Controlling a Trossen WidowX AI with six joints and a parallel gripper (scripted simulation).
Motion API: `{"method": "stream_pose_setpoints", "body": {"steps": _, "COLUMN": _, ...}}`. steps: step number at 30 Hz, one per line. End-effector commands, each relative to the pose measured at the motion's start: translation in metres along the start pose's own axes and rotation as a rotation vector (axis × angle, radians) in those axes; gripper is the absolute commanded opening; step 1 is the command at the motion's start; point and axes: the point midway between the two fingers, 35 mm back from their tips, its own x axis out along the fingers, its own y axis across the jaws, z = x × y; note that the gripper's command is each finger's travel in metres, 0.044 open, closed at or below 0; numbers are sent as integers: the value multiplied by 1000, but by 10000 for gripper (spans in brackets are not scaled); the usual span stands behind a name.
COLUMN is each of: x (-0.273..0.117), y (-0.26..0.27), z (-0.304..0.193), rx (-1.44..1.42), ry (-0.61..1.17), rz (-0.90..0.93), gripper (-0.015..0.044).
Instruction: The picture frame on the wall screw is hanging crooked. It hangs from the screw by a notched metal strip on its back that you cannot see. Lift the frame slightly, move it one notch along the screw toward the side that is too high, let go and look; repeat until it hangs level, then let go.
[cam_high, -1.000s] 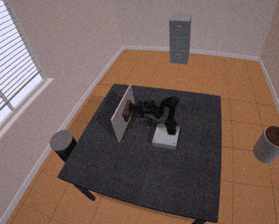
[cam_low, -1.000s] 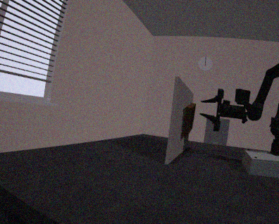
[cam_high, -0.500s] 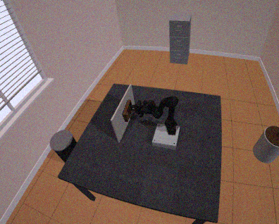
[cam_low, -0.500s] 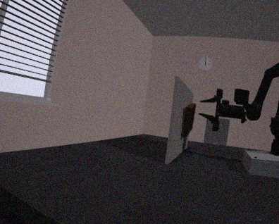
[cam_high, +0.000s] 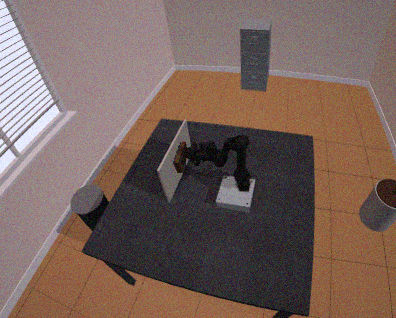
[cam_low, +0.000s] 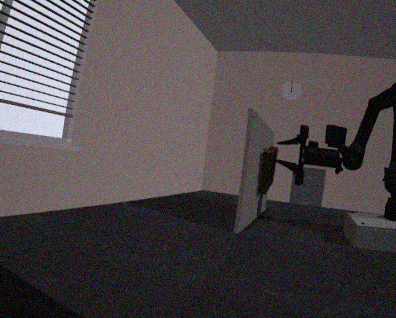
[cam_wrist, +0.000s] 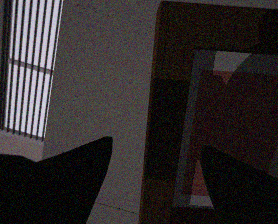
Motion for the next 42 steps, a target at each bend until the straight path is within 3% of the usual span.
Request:
{"method": "stream_pose_setpoints", "body": {"steps": 1, "x": 7, "y": -4, "z": 0, "rx": -1, "ry": -1, "rz": -8, "gripper": 260}}
{"method": "stream_pose_setpoints", "body": {"steps": 42, "x": 13, "y": -4, "z": -1, "rx": -1, "ry": -1, "rz": -8, "gripper": 260}}
